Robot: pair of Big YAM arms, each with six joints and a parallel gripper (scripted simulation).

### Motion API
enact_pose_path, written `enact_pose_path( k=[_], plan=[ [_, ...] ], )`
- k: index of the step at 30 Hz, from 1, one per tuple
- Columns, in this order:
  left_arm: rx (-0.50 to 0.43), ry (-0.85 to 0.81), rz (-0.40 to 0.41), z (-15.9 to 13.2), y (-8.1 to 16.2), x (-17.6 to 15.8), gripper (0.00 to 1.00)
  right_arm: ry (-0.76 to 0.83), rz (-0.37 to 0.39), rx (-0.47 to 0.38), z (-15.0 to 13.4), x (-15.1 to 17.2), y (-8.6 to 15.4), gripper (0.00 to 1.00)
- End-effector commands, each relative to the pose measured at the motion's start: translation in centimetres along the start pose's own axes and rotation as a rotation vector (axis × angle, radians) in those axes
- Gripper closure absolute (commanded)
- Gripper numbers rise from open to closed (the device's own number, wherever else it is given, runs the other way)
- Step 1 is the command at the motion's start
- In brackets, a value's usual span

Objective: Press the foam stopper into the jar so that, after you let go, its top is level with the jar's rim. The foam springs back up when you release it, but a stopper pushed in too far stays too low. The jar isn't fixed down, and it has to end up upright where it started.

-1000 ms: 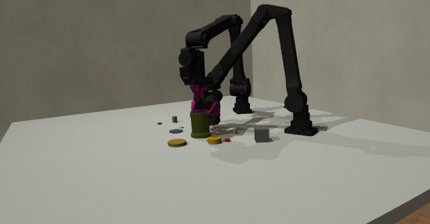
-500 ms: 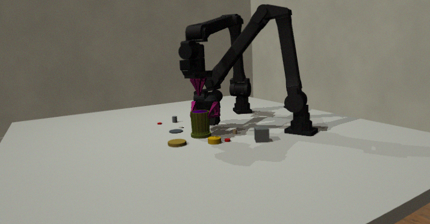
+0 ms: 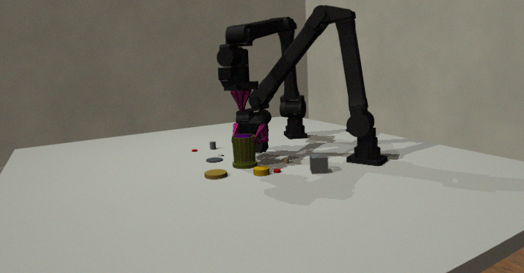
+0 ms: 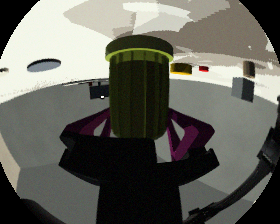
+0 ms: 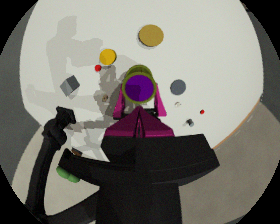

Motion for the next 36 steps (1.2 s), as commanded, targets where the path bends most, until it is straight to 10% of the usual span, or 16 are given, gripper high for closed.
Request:
enact_pose_path(
  k=[1,3,4,36],
  plan=[
    [0.005,0.043,0.020,-0.7,0.6,0.2,0.36,-0.004,-0.003,0.004,0.2,-0.4,-0.6,1.00],
    [0.005,0.043,0.020,-0.7,0.6,0.2,0.36,-0.004,0.000,-0.009,0.6,-0.3,-0.1,1.00],
    [0.005,0.043,0.020,-0.7,0.6,0.2,0.02,-0.004,-0.002,0.002,0.4,-0.4,-0.8,1.00],
    [0.001,0.025,0.020,-0.9,4.3,1.4,0.02,-0.004,0.001,-0.010,0.3,-0.4,0.0,1.00]
  ],
)
Point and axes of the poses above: on each arm, the point where the finger pads meet when closed, its own y axis back along the fingers, its own x axis across the jaws, z = x × y, the point moved 4 cm from there along y, back along the fingers, and after that the axes turned 13 degrees about -y, right-handed, at the moved point
